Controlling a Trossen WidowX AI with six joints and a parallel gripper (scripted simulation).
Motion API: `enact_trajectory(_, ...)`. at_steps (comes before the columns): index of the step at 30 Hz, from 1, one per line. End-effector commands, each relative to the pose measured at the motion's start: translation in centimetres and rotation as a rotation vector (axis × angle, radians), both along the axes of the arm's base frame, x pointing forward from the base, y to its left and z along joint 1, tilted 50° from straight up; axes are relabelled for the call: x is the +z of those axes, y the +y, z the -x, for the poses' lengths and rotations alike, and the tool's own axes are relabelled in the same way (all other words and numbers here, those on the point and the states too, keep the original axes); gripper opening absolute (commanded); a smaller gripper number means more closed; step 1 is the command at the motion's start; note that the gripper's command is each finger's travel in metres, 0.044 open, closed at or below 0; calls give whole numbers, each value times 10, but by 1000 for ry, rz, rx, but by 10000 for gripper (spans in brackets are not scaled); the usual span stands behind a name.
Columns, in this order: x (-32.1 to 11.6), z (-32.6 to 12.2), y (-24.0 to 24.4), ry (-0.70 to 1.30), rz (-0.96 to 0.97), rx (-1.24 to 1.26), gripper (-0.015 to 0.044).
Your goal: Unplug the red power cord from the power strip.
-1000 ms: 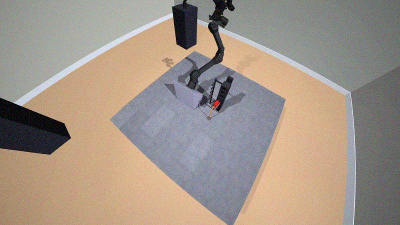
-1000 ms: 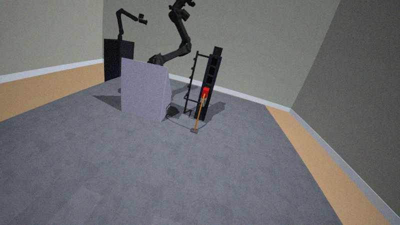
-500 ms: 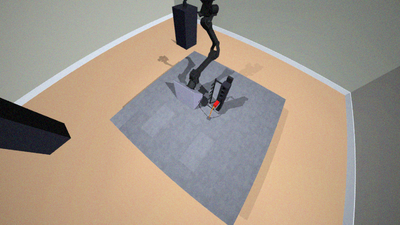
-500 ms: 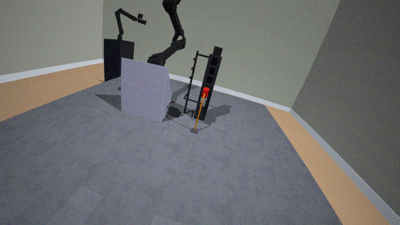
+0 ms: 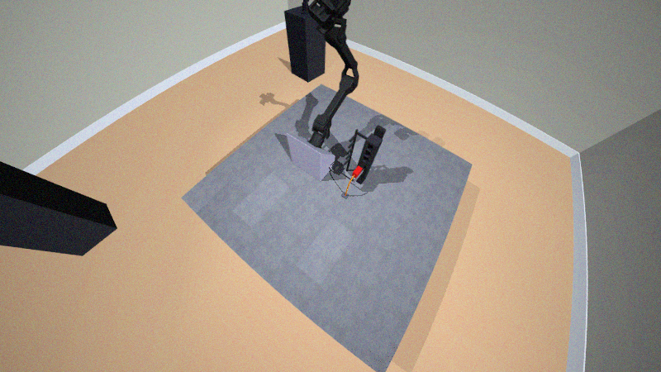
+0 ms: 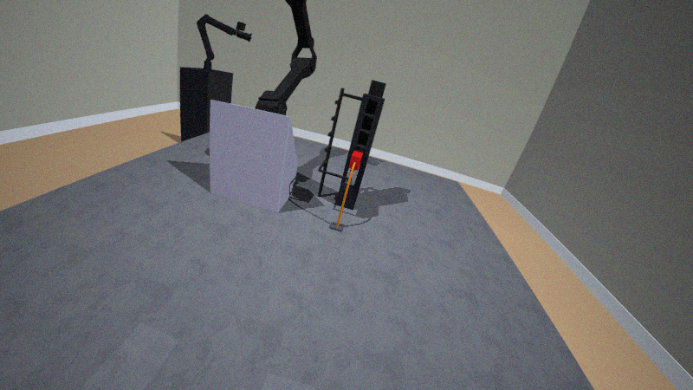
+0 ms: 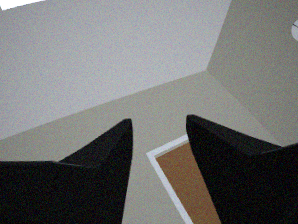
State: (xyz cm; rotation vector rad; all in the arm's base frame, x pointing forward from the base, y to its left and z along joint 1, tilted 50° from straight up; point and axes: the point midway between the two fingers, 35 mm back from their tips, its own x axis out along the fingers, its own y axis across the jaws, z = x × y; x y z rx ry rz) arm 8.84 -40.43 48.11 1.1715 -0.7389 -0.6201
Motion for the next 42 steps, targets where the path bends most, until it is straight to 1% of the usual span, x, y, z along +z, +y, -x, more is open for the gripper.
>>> enact_trajectory(1,-59,-41,-19,70,-153,79,160)
enact_trajectory(7,-134,-97,-23,176,-354,206,160)
enact_trajectory(13,-214,-153,-3,309,-562,353,160)
enact_trajectory(19,-288,-199,39,468,-756,511,160)
enact_trajectory(25,-357,-231,102,658,-944,684,160)
enact_trajectory(29,-398,-242,152,802,-1068,806,160)
enact_trajectory(33,-432,-243,207,963,-1193,934,160)
enact_trajectory(38,-466,-229,282,1199,-1360,1103,160)
enact_trajectory(42,-481,-208,337,1399,-1492,1227,160)
